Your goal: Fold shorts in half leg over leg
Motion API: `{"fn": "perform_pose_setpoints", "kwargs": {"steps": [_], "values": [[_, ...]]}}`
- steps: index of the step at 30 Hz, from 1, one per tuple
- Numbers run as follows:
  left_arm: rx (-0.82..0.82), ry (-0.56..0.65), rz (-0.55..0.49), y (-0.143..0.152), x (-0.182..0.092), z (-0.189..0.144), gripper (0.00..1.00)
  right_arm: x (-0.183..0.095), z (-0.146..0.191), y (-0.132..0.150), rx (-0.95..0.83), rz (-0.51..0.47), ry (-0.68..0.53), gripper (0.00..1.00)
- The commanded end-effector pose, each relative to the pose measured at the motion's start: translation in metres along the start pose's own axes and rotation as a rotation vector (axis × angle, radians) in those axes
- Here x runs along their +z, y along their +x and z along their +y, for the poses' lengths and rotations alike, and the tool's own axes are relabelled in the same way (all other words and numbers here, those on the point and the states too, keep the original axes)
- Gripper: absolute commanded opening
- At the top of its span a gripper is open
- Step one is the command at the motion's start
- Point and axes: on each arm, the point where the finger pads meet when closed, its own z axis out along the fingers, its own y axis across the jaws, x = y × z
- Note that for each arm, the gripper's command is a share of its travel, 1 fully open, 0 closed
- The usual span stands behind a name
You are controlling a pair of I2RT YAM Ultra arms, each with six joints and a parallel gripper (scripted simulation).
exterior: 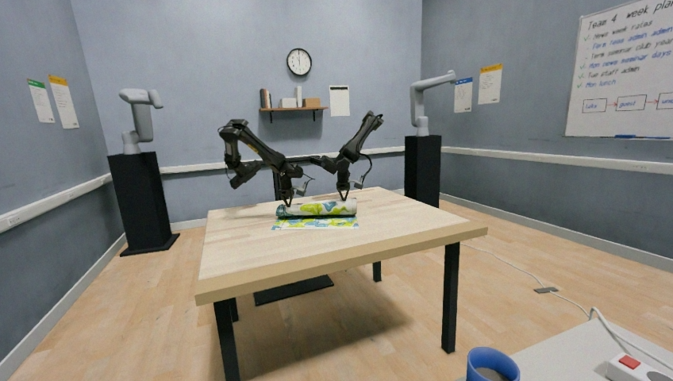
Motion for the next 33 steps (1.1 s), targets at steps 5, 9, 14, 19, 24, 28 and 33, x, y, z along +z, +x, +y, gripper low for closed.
{"fn": "perform_pose_setpoints", "kwargs": {"steps": [5,9,14,19,24,28,33], "values": [[0.018,-0.045,-0.023,-0.006,0.006,-0.023,0.0,-0.004,-0.006,0.001,-0.054,0.033,0.011,0.0],[0.001,0.008,-0.027,-0.011,-0.011,-0.034,0.0,0.015,-0.014,0.006,-0.049,0.055,-0.004,0.0],[-0.002,0.014,-0.027,-0.012,-0.013,-0.036,0.0,0.027,-0.03,0.005,-0.033,0.046,0.0,0.0],[0.022,-0.032,-0.029,-0.01,0.02,-0.033,0.0,0.036,-0.037,0.006,-0.033,0.05,-0.003,0.0],[0.045,-0.039,-0.034,-0.009,0.037,-0.048,0.0,0.016,-0.042,-0.006,-0.03,0.017,0.021,0.0],[0.065,-0.042,-0.035,-0.008,0.048,-0.06,0.0,0.018,-0.036,-0.004,-0.033,0.025,0.015,0.0],[0.036,0.015,-0.039,-0.014,0.021,-0.075,0.0,0.02,-0.034,-0.003,-0.045,0.029,0.012,0.0]]}}
